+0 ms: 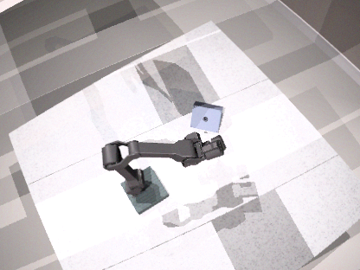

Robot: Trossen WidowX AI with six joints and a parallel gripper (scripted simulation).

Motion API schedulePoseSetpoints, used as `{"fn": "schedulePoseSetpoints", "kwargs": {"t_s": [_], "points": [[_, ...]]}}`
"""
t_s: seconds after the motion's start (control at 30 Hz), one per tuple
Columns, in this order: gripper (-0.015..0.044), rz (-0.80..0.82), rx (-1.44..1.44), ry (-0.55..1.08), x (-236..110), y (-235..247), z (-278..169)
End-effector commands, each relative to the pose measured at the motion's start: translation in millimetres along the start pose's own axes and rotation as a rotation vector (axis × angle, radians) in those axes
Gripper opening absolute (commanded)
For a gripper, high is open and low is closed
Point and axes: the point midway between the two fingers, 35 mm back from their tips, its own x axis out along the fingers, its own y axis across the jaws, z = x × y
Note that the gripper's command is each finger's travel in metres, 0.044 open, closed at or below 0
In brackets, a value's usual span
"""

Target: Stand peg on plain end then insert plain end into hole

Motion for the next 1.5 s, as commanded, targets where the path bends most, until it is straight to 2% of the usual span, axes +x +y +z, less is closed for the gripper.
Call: {"fn": "schedulePoseSetpoints", "kwargs": {"t_s": [0.0, 0.63, 1.47], "points": [[0.0, -0.019, -0.051, -0.041, 2, 1, 9], [0.0, -0.131, -0.304, -0.237, 9, 0, 57], [0.0, -0.15, -0.345, -0.267, 45, -5, 76]]}}
